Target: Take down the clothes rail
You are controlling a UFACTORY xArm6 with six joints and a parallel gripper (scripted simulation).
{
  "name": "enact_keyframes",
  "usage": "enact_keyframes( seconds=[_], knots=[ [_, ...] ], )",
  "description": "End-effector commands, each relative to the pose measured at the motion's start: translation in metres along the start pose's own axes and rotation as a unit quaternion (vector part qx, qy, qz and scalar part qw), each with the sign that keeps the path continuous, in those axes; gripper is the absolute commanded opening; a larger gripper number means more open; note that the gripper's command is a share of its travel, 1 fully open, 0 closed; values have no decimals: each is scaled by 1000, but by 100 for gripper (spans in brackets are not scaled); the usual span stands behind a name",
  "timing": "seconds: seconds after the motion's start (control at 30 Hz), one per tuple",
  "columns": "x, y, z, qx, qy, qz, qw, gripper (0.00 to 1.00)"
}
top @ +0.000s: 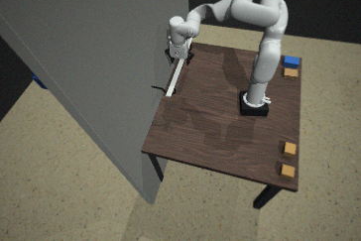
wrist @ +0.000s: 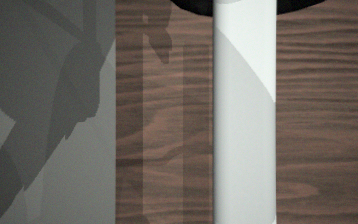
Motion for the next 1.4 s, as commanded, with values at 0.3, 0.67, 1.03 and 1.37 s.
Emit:
enact_keyframes(
  seconds=[0.3, 0.67, 1.03, 1.37],
  knots=[
    [2, 0, -1, 0, -2, 0, 1000, 0],
    [2, 0, -1, 0, -2, 0, 1000, 0],
    [2, 0, -1, 0, -2, 0, 1000, 0],
    [2, 0, -1, 0, -2, 0, 1000, 0]
  ],
)
Point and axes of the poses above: the point where the finger pads meet when closed, its own x axis back along the fingers, its own z axis across the jaws, y = z × x, the point moved 10 cm from there along x, back along the fingers, and after that the axes turned 2 degrees about -x, right-handed, at the moved point
